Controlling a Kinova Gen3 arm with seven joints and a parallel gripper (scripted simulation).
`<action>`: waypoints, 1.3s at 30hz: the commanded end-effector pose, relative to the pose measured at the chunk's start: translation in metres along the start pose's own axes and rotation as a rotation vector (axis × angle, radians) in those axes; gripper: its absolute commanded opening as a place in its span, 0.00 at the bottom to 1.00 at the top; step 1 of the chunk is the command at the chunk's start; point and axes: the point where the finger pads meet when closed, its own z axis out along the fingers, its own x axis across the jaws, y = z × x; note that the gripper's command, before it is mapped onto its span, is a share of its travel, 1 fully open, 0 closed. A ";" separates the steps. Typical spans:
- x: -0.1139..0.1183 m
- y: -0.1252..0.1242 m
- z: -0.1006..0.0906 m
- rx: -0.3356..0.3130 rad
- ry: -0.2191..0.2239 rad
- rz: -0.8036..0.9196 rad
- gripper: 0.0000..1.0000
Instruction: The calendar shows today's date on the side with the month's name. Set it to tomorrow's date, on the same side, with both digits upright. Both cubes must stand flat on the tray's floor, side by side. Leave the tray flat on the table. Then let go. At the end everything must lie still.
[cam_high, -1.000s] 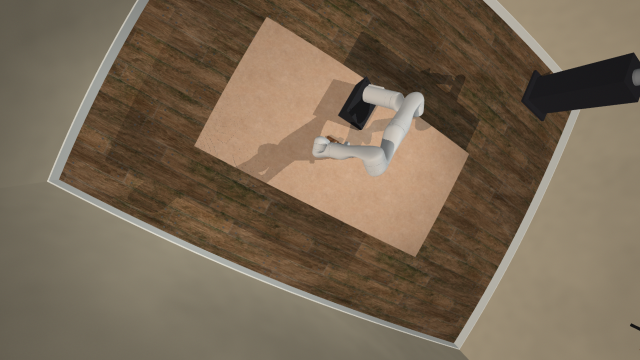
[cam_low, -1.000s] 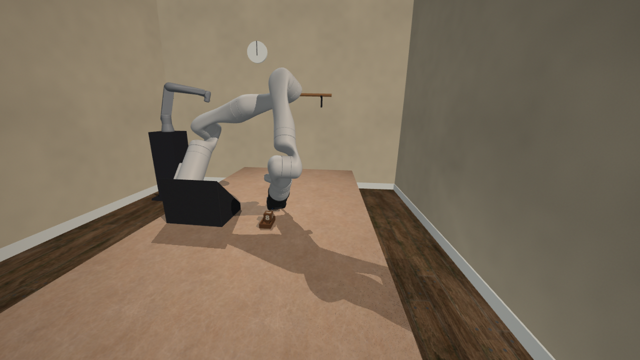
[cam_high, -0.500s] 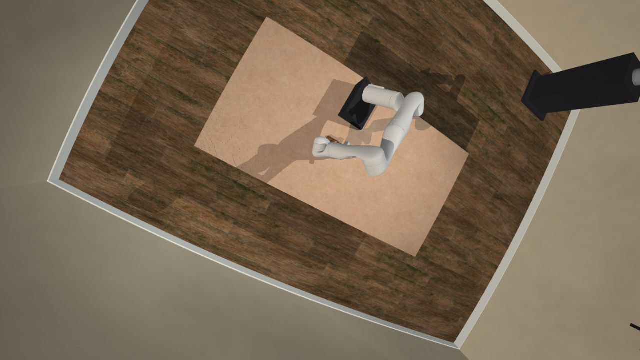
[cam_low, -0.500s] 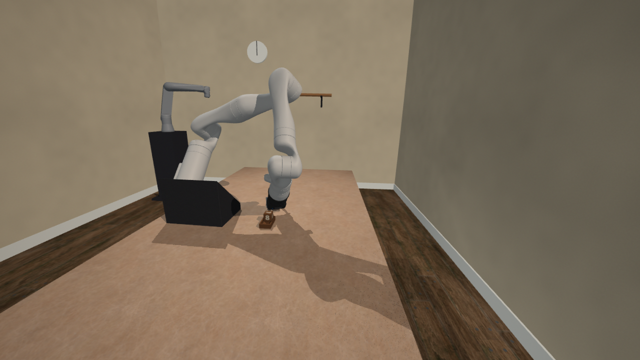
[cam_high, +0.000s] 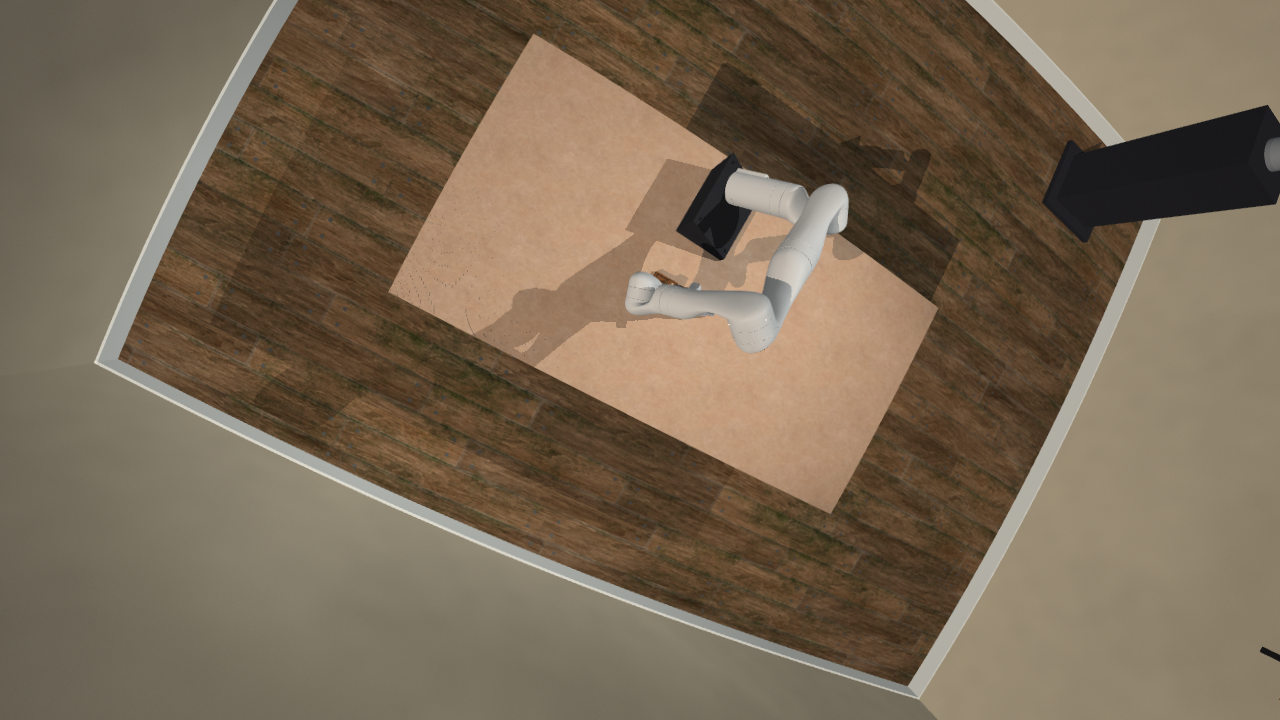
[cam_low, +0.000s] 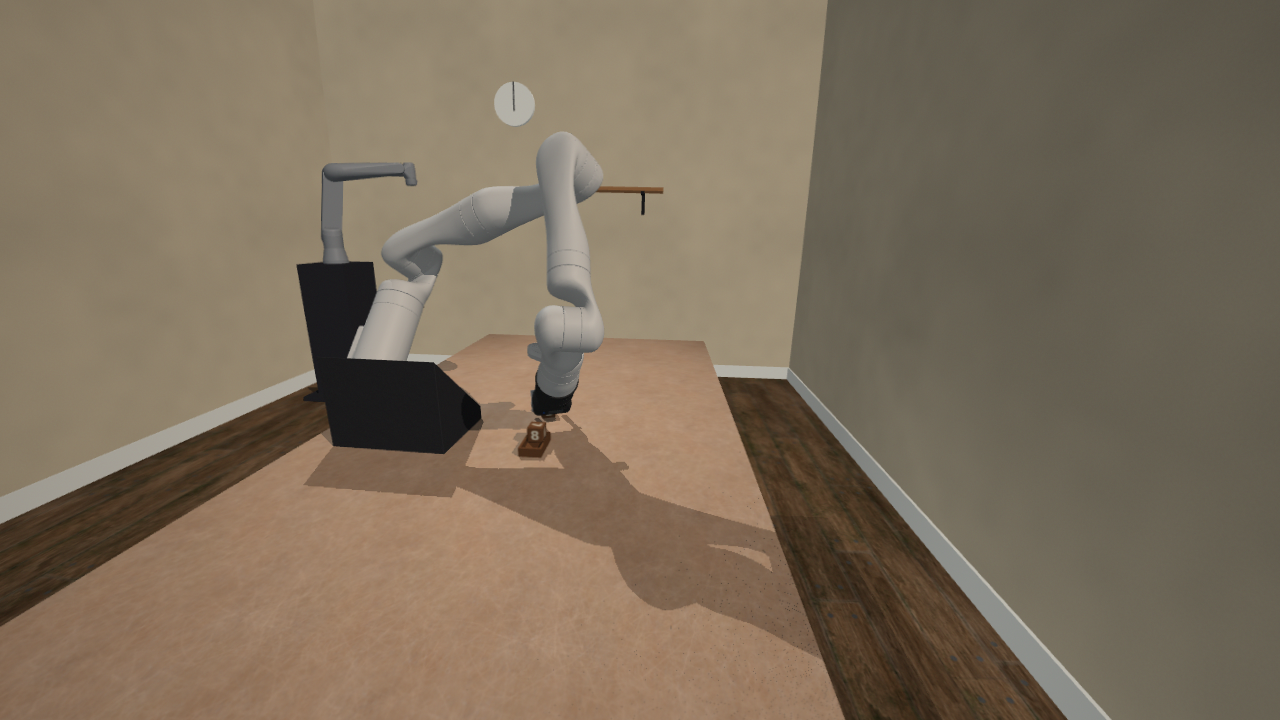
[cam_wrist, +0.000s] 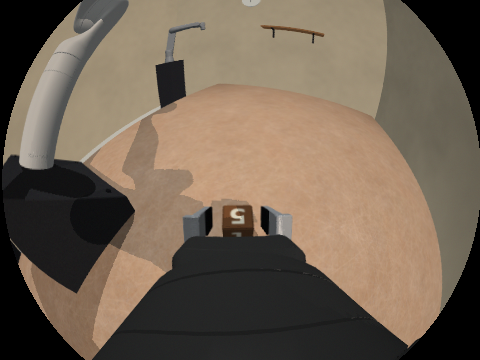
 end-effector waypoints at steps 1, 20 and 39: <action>0.002 -0.005 -0.007 -0.006 0.004 -0.005 1.00; 0.002 -0.040 -0.042 -0.006 0.004 -0.005 1.00; 0.003 -0.043 -0.042 -0.085 0.003 -0.005 1.00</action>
